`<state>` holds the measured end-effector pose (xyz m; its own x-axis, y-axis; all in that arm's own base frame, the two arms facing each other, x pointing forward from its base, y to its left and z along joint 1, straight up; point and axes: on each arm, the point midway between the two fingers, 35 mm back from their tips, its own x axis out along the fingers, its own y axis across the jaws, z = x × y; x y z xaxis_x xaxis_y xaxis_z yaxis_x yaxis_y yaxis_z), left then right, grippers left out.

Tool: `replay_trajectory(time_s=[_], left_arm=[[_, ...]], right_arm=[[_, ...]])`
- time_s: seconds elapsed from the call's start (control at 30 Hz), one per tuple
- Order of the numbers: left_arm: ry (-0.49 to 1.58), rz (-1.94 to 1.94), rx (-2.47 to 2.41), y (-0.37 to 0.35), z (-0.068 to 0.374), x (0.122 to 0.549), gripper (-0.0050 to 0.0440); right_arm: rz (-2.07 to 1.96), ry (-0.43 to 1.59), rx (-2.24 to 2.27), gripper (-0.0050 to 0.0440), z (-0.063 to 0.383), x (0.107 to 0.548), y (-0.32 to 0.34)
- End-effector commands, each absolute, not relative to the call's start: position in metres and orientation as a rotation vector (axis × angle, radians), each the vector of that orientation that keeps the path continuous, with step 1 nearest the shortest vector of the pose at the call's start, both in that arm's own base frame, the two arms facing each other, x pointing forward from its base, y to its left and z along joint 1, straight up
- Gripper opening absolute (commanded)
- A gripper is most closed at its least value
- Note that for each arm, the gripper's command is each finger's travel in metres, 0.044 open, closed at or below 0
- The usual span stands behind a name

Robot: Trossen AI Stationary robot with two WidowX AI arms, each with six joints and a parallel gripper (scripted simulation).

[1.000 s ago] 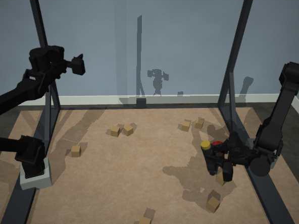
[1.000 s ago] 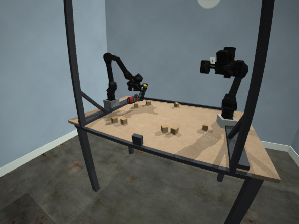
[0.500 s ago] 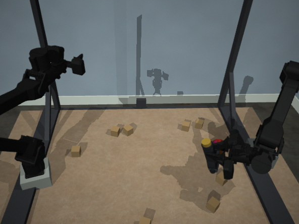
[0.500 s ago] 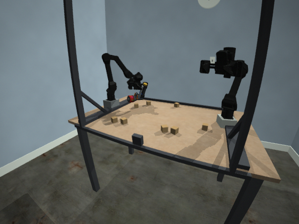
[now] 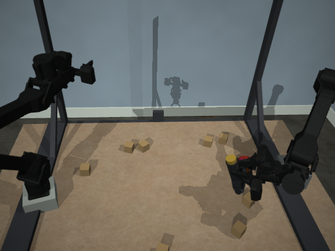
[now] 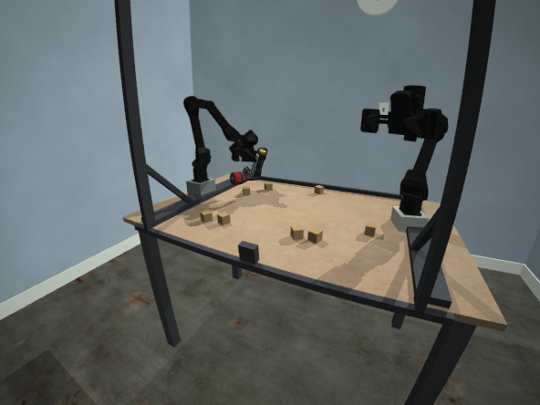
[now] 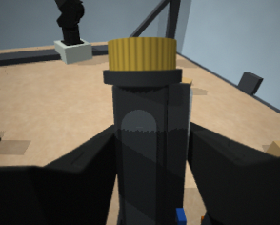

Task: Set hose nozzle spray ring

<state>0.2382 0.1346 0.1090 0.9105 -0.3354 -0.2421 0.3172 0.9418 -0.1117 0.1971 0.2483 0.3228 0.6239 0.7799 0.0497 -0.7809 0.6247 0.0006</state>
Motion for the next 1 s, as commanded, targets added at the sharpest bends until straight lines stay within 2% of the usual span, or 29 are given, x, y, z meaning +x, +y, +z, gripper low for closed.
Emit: replay_trajectory(time_s=[0.0,0.37,0.73,0.93,0.97], left_arm=[[0.242,-0.342,-0.05,0.136,0.117,0.239,0.0165],[0.241,-0.327,-0.048,0.135,0.121,0.245,0.0165],[0.217,-0.166,-0.035,0.125,0.153,0.291,0.0165],[0.231,-0.178,-0.031,0.126,0.15,0.29,0.0165],[0.229,-0.149,-0.032,0.124,0.157,0.3,0.0165]], right_arm=[[0.893,-0.065,0.036,0.0415,0.332,0.197,0.247],[0.893,-0.065,0.036,0.0415,0.332,0.197,0.247],[0.893,-0.065,0.036,0.0415,0.332,0.197,0.247],[0.893,-0.065,0.036,0.0415,0.332,0.197,0.247],[0.893,-0.065,0.036,0.0415,0.332,0.197,0.247]])
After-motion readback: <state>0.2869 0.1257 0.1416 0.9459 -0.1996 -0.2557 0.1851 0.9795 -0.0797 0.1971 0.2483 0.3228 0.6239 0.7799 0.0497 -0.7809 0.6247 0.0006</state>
